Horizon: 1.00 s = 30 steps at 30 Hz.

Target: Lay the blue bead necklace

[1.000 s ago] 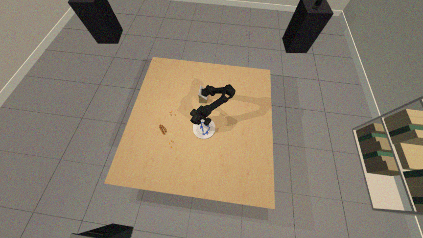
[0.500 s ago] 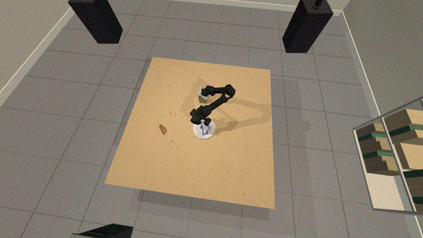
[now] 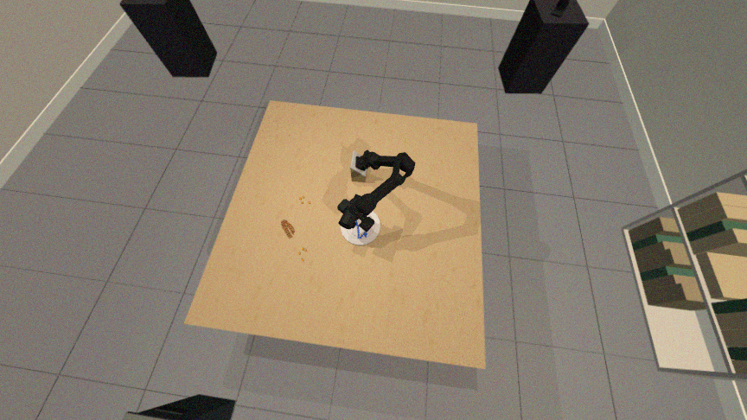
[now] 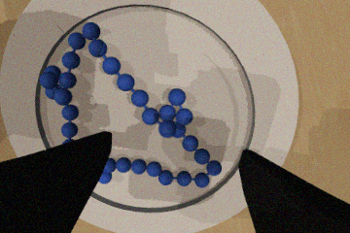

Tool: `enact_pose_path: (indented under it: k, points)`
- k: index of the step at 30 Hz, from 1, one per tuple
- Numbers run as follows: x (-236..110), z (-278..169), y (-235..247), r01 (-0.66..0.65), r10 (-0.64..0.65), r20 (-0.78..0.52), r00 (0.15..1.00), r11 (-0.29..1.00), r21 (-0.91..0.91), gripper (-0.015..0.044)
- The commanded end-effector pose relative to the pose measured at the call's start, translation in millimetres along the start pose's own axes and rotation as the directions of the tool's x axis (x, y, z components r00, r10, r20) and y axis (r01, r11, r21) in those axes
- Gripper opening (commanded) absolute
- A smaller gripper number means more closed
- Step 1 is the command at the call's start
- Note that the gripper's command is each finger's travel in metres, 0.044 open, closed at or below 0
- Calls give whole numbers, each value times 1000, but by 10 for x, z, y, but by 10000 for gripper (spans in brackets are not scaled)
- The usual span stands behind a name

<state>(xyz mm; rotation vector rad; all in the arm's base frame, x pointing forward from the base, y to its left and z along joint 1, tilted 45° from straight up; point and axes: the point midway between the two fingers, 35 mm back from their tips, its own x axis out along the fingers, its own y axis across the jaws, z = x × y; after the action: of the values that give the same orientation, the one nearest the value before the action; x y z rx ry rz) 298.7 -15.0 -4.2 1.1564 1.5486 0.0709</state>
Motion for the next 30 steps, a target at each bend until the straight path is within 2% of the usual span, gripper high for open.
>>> enact_pose_path:
  k: [1, 7, 30]
  points:
    - [-70, 171, 284, -4, 4, 2, 1000, 999, 51, 125]
    - [-150, 334, 650, -7, 7, 1, 1000, 992, 123, 120]
    - [75, 345, 660, -8, 8, 5, 1000, 993, 121, 120]
